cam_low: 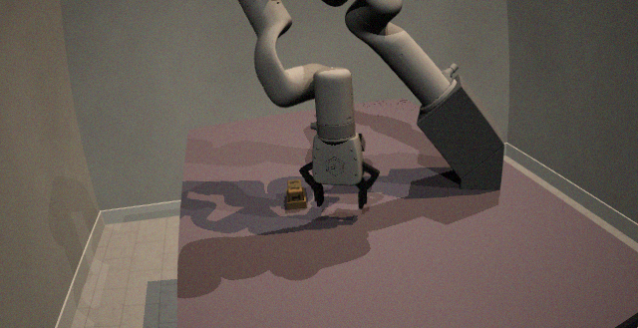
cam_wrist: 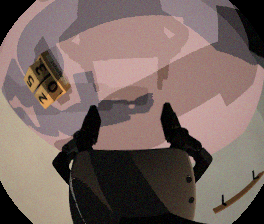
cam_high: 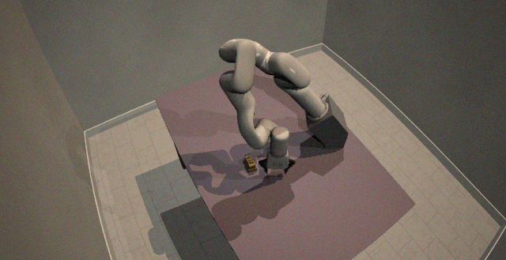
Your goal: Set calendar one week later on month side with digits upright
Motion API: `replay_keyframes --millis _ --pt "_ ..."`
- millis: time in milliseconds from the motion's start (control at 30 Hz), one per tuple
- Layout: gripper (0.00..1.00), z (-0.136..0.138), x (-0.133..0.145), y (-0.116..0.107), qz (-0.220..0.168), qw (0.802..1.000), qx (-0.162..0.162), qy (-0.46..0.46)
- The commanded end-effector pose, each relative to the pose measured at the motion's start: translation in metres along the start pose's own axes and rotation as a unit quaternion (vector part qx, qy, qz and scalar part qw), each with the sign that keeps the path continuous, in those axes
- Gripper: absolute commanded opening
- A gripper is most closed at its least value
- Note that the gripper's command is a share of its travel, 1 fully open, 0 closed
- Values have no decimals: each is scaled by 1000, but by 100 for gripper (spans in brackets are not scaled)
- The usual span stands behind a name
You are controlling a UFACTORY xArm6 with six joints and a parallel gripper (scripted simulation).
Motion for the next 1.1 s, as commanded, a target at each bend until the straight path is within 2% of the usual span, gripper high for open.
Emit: replay_keyframes --millis 0,133,400,633,867,1067 --pt "100 0 1 -15 -1 1000 0 0" --pt "100 0 1 -26 -1 1000 0 0" --pt "100 -1 1 -29 -1 1000 0 0" --pt "100 -24 9 -29 -1 1000 0 0" --pt "100 -28 10 -29 -1 1000 0 0" --pt "100 -48 17 -29 -1 1000 0 0"
Point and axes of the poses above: the point where the finger pads meet when closed, its own y axis out along the fingers, its own z axis across the jaws, x = y × z, the point moved 5 cm from there along -y, back along the fingers, and after that the axes turned 3 degrees about -y, right-handed, at the moved point
